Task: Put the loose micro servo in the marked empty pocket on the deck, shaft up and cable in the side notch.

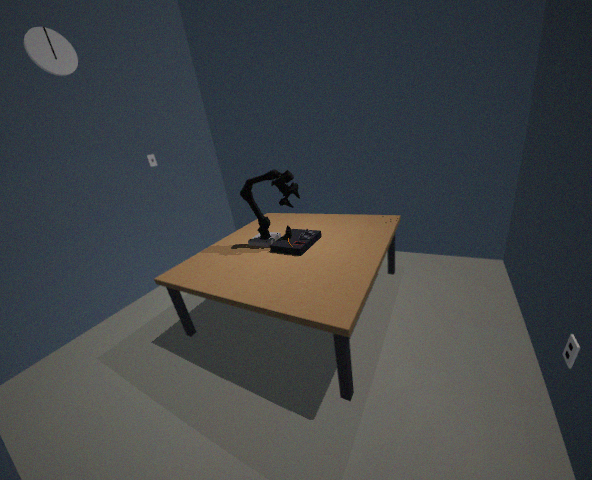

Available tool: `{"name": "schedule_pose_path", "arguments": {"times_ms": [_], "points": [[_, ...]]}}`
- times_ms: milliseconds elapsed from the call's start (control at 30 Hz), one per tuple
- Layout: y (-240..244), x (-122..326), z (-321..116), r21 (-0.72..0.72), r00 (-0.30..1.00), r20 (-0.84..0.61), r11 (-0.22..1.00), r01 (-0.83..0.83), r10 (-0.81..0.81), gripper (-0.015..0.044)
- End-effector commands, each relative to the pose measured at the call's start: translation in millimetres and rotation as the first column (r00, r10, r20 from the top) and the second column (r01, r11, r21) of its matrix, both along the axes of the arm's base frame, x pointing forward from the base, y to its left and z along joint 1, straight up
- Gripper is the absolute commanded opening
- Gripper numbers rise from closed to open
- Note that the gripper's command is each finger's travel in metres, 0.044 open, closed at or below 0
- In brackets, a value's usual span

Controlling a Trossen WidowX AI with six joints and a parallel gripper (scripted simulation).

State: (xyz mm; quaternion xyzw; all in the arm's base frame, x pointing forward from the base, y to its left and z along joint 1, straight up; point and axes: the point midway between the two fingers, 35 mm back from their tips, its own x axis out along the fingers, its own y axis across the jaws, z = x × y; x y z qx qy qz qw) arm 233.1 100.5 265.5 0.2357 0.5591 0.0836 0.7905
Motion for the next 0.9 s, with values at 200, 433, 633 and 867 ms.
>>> {"name": "schedule_pose_path", "arguments": {"times_ms": [200, 433, 633, 867], "points": [[-28.5, 1.9, -43.6, -0.073, 0.942, -0.185, 0.960, 0.272, -0.281, 0.0440], [-48.8, -1.8, -70.8, -0.155, 0.839, -0.276, 0.883, 0.442, -0.469, 0.0440], [-66.2, -8.4, -92.6, -0.239, 0.718, -0.327, 0.789, 0.566, -0.614, 0.0440], [-86.3, -20.0, -115.9, -0.347, 0.548, -0.351, 0.649, 0.677, -0.759, 0.0440]]}}
